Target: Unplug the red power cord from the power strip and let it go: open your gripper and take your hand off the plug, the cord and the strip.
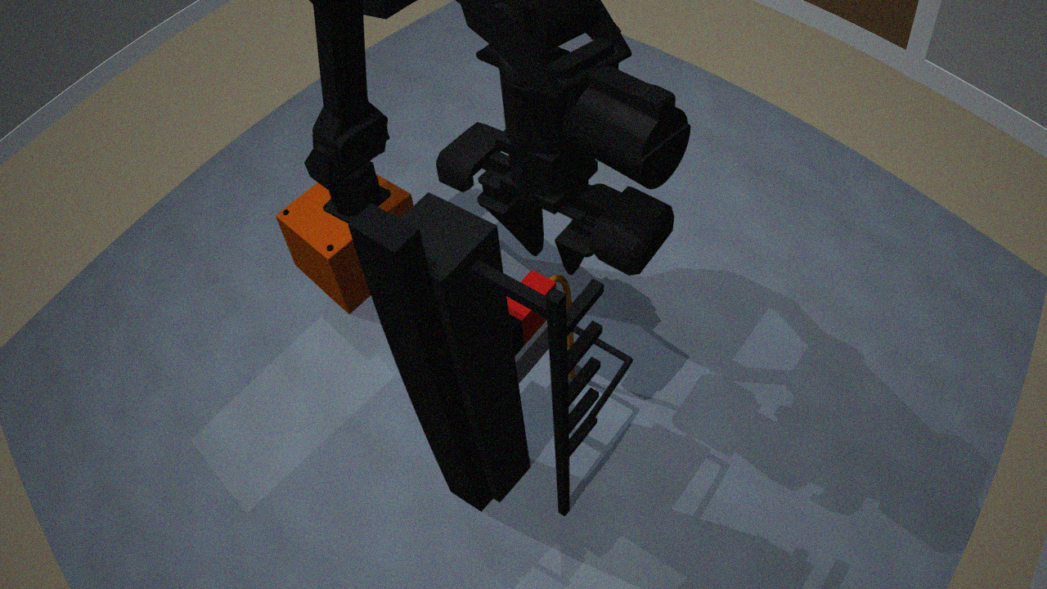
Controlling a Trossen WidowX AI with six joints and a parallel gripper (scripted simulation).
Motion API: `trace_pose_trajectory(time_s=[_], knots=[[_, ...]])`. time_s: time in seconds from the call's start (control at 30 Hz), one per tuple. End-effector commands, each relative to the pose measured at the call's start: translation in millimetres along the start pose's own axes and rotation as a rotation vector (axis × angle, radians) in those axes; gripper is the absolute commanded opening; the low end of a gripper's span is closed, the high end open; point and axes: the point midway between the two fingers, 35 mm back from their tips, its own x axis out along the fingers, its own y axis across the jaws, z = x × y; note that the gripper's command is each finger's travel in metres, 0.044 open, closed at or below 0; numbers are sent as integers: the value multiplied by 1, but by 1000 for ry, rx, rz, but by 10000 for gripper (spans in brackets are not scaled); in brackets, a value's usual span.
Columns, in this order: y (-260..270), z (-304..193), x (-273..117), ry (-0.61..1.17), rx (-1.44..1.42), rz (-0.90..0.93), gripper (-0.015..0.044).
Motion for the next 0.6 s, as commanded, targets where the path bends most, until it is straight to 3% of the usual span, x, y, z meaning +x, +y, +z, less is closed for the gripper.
trace_pose_trajectory(time_s=[0.0,0.57], knots=[[-1,-8,0,5,-4,0,160],[-1,-30,0,7,-4,0,160]])
